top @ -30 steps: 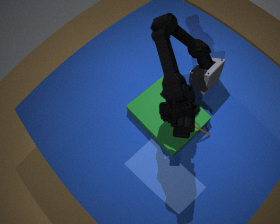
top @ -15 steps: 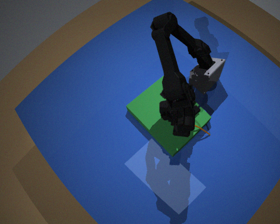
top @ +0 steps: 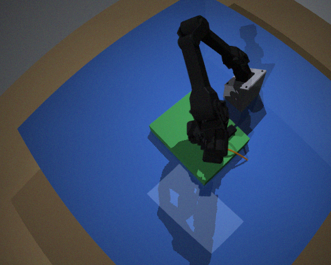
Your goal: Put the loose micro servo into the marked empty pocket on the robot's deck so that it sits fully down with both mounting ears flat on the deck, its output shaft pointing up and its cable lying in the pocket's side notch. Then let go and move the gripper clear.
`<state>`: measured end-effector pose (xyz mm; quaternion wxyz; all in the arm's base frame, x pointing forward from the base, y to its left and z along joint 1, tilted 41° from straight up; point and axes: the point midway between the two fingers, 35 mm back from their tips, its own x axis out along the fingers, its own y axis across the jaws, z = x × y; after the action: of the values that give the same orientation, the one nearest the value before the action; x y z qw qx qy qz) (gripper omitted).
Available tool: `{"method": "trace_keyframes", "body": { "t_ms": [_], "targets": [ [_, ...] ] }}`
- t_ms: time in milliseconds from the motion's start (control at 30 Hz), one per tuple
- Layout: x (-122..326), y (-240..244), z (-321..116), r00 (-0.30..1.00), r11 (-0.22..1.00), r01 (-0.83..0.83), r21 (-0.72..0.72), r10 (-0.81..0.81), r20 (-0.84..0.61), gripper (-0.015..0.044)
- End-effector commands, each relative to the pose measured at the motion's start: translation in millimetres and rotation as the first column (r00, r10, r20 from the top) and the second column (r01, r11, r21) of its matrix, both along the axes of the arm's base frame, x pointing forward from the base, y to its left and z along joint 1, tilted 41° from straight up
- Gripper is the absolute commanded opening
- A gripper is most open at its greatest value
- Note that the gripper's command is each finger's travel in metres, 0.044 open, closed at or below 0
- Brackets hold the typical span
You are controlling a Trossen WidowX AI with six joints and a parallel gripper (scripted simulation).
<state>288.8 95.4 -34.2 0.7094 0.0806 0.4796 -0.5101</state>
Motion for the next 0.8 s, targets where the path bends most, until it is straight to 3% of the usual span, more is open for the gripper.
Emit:
{"method": "trace_keyframes", "body": {
  "t_ms": [0,767],
  "targets": [
    [11.3,6.0,0.8,1.000,1.000,-0.009,0.007,0.009,0.010,0.0000],
    [9.5,-59.7,55.2,1.000,1.000,-0.009,0.002,0.009,0.009,0.0000]
  ]
}}
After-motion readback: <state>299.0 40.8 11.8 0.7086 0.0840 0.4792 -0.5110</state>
